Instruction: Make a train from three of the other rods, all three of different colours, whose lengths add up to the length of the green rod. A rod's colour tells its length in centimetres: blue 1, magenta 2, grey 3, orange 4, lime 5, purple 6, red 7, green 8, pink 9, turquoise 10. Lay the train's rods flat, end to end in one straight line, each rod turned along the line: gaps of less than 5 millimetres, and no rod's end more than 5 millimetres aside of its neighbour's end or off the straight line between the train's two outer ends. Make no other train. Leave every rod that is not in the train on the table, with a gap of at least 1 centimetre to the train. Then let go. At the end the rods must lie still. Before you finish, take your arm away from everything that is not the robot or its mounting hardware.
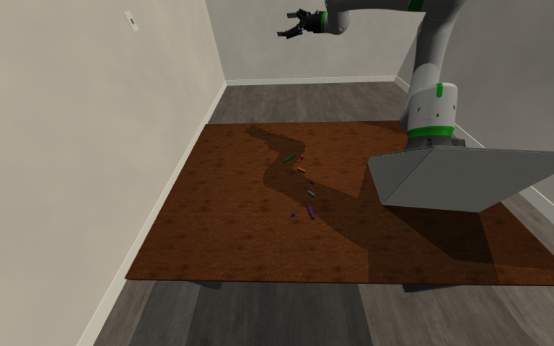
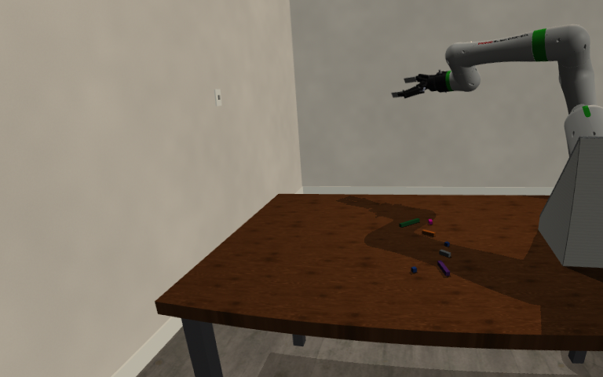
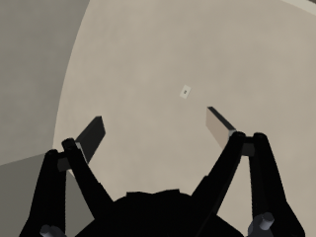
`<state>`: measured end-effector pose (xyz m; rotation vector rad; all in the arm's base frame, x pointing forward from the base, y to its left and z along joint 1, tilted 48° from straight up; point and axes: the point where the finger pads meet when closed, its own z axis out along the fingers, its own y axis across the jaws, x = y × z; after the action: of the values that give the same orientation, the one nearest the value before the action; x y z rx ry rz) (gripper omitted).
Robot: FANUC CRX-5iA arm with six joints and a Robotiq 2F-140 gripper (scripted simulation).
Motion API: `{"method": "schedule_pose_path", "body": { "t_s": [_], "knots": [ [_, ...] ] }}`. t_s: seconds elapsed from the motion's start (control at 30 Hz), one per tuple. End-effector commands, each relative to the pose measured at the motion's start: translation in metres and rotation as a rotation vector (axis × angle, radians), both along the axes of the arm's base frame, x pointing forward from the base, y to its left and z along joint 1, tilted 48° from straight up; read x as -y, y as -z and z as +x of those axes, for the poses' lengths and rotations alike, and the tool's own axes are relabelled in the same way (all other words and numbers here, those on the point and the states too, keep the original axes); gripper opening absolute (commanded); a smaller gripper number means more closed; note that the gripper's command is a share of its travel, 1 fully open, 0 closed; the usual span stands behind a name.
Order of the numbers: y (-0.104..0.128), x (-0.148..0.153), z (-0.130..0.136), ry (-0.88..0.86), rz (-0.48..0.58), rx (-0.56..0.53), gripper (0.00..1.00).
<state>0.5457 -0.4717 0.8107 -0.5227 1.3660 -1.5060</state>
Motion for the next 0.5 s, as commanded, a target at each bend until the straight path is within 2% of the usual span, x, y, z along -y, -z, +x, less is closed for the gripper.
{"method": "schedule_pose_path", "body": {
  "t_s": [0.0, 0.13, 0.17, 0.3, 0.47],
  "knots": [
    [0.000, 0.000, 0.000, -0.005, -0.002, 0.000, 1.00],
    [0.000, 0.000, 0.000, -0.005, -0.002, 0.000, 1.00],
    [0.030, -0.018, 0.028, -0.036, -0.026, -0.102, 1.00],
    [0.044, -0.027, 0.040, -0.052, -0.039, -0.150, 1.00],
    [0.044, -0.027, 0.040, -0.052, -0.039, -0.150, 1.00]
  ]
}}
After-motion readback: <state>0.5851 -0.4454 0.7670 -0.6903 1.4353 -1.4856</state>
